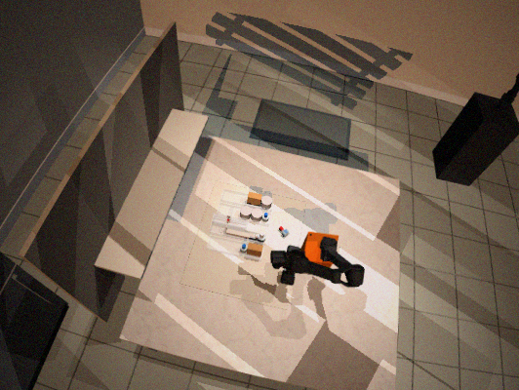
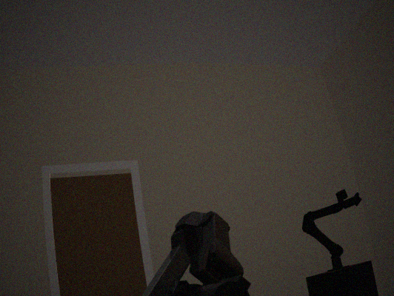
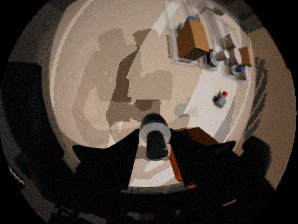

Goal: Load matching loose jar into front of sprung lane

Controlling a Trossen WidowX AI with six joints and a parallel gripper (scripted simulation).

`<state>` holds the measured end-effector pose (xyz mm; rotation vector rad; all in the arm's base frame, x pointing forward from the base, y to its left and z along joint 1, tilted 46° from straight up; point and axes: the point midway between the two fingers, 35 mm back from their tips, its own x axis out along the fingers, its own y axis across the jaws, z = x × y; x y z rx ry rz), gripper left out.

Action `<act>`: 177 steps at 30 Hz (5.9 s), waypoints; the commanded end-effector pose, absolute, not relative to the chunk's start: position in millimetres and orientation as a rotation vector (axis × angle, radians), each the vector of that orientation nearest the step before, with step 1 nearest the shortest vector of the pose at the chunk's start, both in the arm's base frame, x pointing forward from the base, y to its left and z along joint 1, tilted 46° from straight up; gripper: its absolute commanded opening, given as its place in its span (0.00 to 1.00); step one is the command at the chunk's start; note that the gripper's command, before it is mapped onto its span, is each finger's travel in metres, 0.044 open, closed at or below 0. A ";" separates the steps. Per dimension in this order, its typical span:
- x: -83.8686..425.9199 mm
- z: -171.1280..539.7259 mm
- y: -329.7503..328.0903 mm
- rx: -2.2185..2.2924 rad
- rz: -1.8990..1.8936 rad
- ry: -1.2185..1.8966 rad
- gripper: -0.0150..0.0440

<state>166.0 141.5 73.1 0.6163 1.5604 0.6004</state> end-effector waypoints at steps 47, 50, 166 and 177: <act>256.3 12.3 60.3 0.613 0.613 1.544 0.25; 260.8 1.7 55.0 0.612 0.616 1.543 0.25; 312.6 -79.7 45.8 0.604 0.641 1.530 0.25; 317.9 -78.7 45.6 0.604 0.641 1.530 0.25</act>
